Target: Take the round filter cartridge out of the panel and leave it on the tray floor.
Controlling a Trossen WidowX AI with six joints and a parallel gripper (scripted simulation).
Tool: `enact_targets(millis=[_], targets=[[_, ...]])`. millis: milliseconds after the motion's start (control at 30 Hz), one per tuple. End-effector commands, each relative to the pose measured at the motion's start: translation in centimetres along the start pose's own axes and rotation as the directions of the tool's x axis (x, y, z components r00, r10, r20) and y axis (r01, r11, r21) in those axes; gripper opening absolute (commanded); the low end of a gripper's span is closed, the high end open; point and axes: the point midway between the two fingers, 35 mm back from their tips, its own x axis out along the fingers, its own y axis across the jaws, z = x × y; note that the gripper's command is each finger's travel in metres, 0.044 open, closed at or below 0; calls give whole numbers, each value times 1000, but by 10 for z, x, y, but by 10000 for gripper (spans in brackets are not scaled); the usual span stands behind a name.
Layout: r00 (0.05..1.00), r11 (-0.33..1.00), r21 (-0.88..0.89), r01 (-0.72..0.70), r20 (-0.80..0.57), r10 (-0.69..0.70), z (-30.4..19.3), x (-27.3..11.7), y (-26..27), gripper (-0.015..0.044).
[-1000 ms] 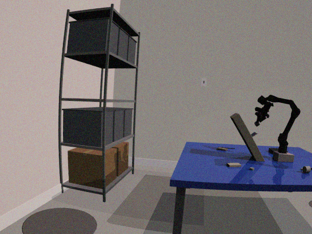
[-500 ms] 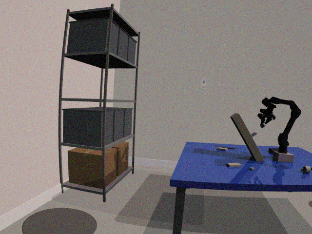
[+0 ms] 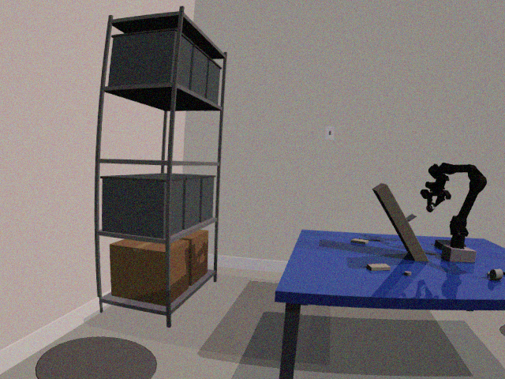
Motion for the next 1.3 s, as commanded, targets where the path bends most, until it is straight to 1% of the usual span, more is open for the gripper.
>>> enact_targets(millis=[0, 467, 967, 1133, 1267], targets=[[1000, 999, 42, 21, 6, -21, -5, 10, -14, 0], [992, 968, 218, 127, -8, -128, -33, 47, -71, 0], [970, 888, 394, 238, -43, -241, -82, 76, -127, 0], [967, 877, 411, 248, -48, -251, -88, 81, -132, 0], [967, 877, 411, 248, -48, -251, -96, 98, -133, 0]])
